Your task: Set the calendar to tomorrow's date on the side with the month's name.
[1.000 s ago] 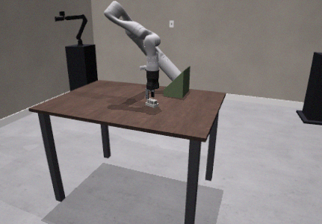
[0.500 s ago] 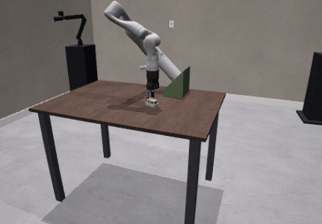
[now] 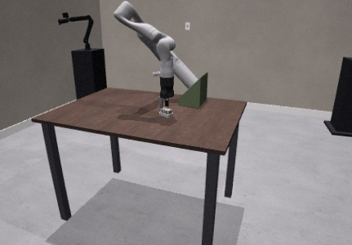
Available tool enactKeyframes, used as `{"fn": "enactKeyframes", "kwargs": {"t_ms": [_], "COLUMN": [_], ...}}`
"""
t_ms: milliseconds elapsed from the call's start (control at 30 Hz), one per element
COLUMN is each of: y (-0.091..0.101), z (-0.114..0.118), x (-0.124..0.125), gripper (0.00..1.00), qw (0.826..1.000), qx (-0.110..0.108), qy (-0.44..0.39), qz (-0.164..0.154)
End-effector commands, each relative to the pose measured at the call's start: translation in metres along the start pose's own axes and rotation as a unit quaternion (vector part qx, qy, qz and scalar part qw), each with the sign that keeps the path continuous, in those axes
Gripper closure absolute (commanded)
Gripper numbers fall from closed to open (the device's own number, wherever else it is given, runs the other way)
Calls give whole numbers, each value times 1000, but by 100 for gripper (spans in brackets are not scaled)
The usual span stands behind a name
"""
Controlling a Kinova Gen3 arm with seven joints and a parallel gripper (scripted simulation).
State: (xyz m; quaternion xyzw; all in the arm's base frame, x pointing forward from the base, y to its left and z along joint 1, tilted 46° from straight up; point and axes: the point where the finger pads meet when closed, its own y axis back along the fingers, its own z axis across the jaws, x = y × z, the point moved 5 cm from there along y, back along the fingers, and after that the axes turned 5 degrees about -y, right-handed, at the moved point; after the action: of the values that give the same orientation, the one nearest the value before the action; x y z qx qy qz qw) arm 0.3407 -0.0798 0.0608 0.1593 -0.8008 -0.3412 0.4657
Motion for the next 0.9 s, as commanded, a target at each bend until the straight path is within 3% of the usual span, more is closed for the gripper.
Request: {"fn": "enactKeyframes", "kwargs": {"t_ms": [0, 467, 867], "y": [1, -1, -19], "z": [0, 0, 0], "x": [0, 0, 0], "gripper": [13, 13, 13], "qw": [1000, 1000, 1000], "qx": [1, 1, 1], "qy": [0, 0, 0], "qz": [-1, -1, -1]}}
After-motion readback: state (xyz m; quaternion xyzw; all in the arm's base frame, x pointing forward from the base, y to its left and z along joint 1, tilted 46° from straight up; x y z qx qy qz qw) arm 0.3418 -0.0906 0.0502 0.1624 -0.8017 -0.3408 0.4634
